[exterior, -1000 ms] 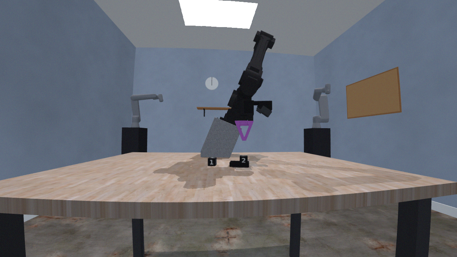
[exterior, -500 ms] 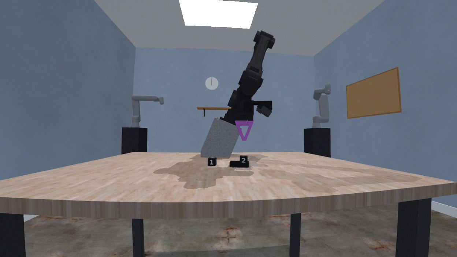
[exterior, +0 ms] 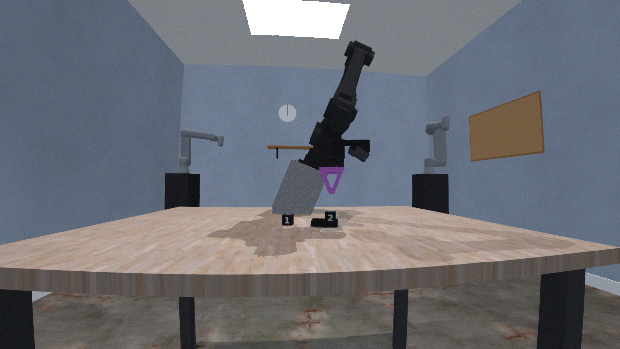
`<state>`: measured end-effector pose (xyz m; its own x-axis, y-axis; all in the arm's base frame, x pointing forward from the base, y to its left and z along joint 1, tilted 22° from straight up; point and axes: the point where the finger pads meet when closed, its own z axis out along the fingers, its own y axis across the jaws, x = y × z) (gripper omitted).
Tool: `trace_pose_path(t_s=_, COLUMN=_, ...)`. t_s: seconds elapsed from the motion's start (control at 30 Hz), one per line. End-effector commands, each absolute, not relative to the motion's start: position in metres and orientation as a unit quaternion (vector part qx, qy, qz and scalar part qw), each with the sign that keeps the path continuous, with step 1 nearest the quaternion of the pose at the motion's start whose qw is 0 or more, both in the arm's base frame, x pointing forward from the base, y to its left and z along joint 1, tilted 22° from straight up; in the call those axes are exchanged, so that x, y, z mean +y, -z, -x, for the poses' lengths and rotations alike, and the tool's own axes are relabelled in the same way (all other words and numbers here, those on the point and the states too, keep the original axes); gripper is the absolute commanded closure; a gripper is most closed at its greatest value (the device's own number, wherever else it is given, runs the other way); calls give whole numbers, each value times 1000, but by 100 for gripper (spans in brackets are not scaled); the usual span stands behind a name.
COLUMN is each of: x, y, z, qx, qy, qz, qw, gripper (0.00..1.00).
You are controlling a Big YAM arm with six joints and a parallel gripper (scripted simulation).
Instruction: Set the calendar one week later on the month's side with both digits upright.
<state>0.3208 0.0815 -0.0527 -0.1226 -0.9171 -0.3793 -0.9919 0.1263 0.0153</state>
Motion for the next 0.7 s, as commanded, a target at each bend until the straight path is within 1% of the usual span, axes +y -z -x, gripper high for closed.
trace_pose_path(t_s=0.0, x=86, y=61, z=-316, qx=740, qy=-139, qz=644, qw=137, gripper=55)
trace_pose_path(t_s=0.67, x=95, y=86, z=-316, qx=741, qy=-138, qz=643, qw=136, gripper=55)
